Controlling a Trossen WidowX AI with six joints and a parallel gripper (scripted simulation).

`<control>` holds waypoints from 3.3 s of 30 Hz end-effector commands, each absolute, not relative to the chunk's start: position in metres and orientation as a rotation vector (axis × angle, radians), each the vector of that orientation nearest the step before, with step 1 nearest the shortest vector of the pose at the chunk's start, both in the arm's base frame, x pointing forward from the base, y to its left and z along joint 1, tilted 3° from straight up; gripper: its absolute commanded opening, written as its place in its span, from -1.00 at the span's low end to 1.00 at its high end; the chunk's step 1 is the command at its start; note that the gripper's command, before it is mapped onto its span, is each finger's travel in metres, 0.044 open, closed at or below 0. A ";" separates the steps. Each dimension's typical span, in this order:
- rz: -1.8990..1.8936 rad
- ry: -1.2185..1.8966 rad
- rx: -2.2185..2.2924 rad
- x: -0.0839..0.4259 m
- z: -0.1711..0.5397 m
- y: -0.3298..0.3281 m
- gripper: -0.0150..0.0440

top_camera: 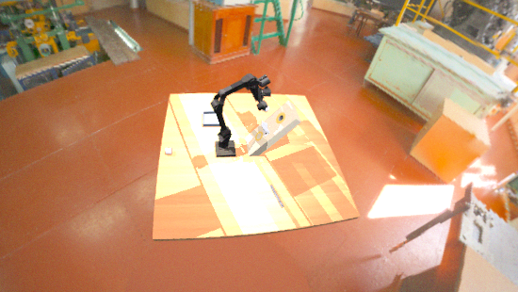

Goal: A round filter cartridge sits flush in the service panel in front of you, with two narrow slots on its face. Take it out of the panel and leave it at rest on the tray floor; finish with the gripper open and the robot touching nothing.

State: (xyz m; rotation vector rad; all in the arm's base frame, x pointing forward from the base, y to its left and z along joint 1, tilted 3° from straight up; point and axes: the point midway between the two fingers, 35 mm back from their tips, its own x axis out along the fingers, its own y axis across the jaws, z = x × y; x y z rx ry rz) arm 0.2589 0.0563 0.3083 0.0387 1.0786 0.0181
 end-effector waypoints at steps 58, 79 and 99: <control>1.197 0.883 -0.611 0.089 0.251 0.250 -0.49; 1.485 0.786 -0.769 -0.001 0.186 0.268 -0.49; 1.634 0.726 -0.848 -0.048 0.129 0.265 -0.49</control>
